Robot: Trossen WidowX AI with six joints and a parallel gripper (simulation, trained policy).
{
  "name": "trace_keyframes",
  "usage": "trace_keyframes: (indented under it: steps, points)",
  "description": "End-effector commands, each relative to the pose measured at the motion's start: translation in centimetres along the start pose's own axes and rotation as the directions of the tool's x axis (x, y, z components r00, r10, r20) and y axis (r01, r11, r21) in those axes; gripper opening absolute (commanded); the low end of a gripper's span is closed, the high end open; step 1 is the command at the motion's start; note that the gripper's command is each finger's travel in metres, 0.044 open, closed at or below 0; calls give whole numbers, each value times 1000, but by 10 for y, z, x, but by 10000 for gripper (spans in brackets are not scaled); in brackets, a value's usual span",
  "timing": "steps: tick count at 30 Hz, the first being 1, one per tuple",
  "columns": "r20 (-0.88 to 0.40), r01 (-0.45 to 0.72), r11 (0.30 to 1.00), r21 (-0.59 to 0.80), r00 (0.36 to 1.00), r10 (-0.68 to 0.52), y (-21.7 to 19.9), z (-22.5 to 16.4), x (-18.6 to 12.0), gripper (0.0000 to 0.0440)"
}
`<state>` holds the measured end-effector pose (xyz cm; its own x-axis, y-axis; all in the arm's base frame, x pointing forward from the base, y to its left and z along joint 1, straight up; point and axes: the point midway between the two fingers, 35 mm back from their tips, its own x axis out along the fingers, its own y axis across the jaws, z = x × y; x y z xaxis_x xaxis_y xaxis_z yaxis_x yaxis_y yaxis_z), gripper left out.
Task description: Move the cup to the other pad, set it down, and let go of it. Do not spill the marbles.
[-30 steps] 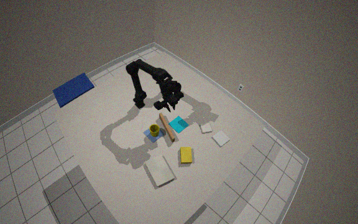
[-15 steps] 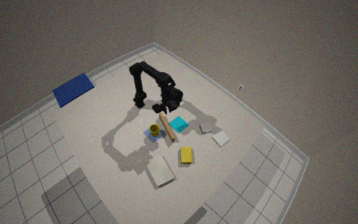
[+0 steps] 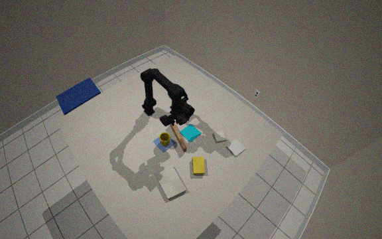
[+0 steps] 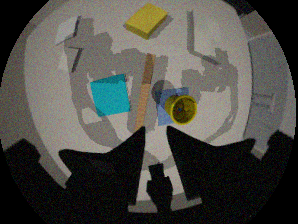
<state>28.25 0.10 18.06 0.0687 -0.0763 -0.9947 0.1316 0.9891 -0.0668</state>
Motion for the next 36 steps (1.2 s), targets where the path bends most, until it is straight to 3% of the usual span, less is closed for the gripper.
trace_keyframes:
  steps: [1, 36]
  points:
    - [-29, 15, 1000, -8, 999, -16, -6, -1, 7, 131]
    - [-189, 9, 987, -162, 981, -40, -46, -13, 108, 193]
